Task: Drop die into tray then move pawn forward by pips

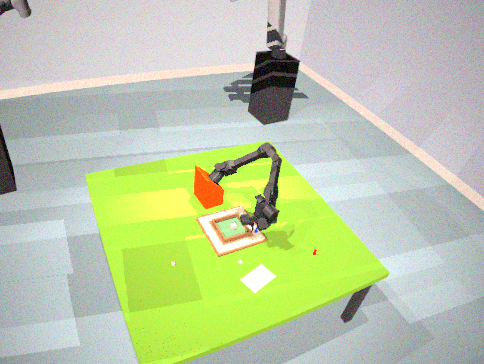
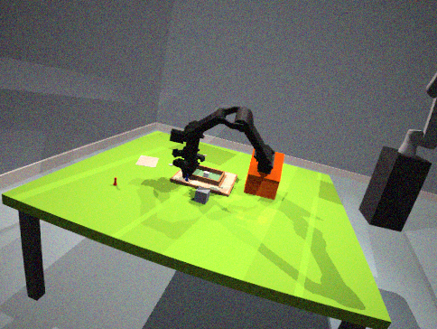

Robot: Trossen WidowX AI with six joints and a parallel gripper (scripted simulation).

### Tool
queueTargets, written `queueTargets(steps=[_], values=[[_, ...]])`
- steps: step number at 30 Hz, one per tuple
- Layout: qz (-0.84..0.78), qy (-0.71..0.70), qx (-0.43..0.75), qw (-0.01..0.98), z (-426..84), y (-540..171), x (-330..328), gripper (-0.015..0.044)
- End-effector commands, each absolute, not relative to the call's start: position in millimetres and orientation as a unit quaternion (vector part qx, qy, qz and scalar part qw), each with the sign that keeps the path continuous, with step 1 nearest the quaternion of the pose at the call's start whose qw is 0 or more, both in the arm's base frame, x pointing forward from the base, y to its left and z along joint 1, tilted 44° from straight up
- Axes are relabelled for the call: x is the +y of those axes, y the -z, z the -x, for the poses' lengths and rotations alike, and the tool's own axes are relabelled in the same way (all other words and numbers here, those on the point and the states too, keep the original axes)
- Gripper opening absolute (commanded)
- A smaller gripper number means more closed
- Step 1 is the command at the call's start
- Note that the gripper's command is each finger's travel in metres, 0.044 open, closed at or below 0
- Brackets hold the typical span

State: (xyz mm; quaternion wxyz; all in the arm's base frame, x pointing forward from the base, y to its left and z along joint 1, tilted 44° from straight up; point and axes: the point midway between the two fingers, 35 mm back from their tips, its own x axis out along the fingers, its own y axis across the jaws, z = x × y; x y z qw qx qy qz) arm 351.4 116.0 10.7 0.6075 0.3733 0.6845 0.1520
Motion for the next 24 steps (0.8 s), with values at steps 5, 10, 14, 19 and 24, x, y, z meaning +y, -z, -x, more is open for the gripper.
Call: queueTargets(steps=[5,10,14,19,24], values=[[-0.376,-0.151,0.686,0.604,-350,-6,121,0.0095],[-0.376,-0.151,0.686,0.604,-350,-6,121,0.0023],[-0.376,-0.151,0.686,0.604,-350,-6,121,0.0000],[-0.375,-0.150,0.686,0.605,-352,-12,113,0.0000],[-0.373,-0.148,0.686,0.606,-358,-35,88,0.0000]])
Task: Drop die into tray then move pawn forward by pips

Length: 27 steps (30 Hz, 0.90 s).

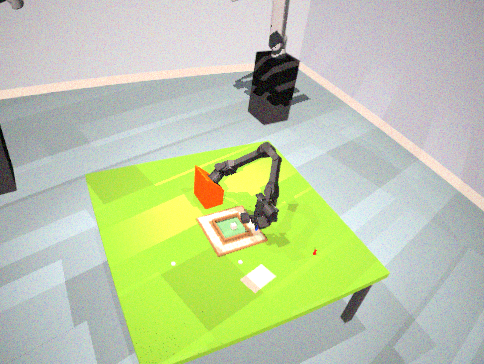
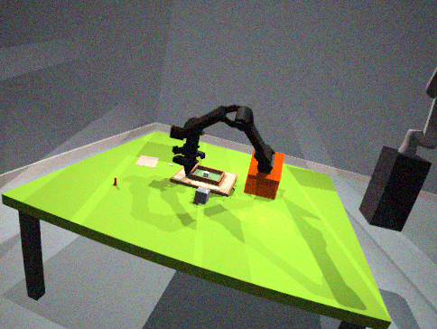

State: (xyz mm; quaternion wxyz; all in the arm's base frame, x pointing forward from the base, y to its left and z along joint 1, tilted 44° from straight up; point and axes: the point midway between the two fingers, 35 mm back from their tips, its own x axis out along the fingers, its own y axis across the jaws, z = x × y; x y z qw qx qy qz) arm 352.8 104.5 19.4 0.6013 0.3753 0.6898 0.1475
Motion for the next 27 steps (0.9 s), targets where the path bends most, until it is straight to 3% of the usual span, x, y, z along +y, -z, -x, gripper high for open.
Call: queueTargets(steps=[1,12,27], values=[[-0.373,-0.148,0.686,0.606,-358,-40,83,0.0000],[-0.374,-0.149,0.687,0.605,-354,-94,31,0.0000],[-0.373,-0.147,0.687,0.606,-327,-72,21,0.0000]])
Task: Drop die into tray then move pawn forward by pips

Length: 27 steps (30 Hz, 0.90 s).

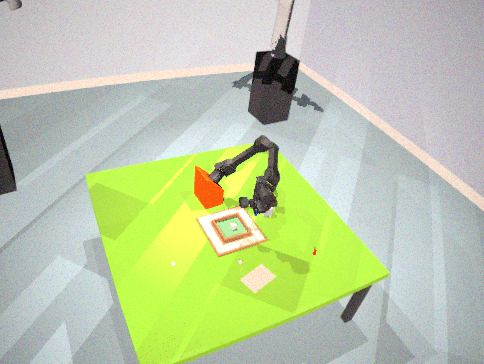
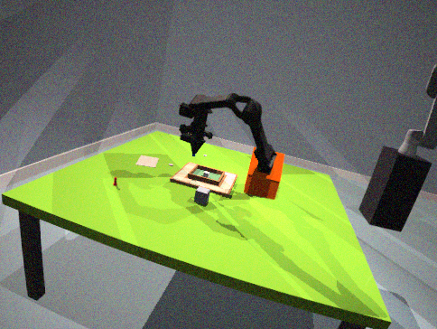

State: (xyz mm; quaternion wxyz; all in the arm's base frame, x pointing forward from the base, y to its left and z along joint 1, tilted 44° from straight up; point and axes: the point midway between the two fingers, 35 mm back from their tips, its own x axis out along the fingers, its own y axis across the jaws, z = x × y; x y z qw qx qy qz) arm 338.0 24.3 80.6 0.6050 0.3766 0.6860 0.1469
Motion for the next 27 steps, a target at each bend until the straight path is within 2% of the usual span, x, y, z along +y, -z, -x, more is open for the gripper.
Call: queueTargets(steps=[1,27], values=[[-0.373,-0.147,0.687,0.606,-324,-69,20,0.0000],[-0.373,-0.145,0.689,0.604,-235,-12,14,0.0000]])
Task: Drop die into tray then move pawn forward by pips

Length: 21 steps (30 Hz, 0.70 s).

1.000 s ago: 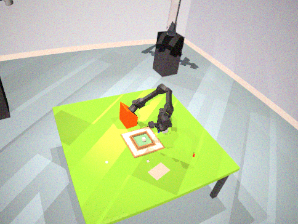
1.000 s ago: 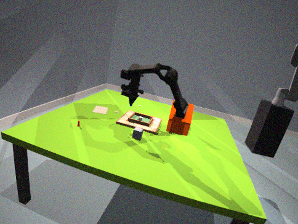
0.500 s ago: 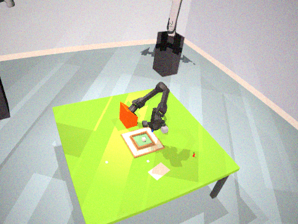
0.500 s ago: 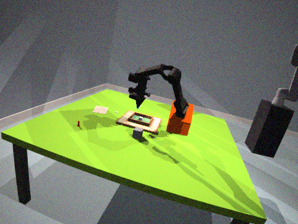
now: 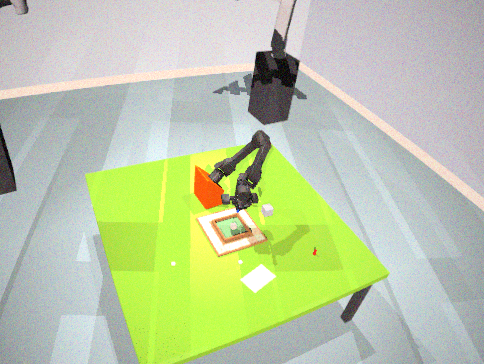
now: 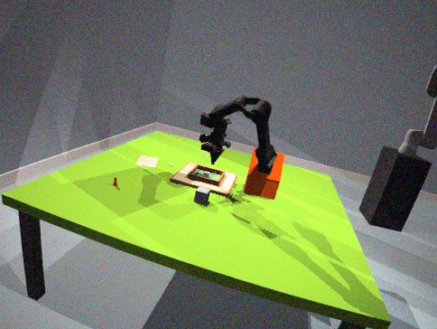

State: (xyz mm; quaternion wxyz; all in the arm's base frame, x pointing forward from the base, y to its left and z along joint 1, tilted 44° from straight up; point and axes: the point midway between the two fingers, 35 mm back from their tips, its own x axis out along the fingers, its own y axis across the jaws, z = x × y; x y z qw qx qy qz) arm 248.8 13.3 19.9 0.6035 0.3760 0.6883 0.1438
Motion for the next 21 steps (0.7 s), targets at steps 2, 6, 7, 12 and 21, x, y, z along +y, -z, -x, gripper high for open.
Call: queueTargets(steps=[2,6,7,12,21], values=[[-0.373,-0.145,0.689,0.604,-227,-9,15,0.0000],[-0.373,-0.145,0.689,0.604,-211,-1,17,0.0000],[-0.373,-0.145,0.689,0.603,-207,0,17,0.0000],[-0.374,-0.146,0.690,0.603,-187,9,21,0.0000],[-0.375,-0.147,0.690,0.602,-161,18,27,0.0000]])
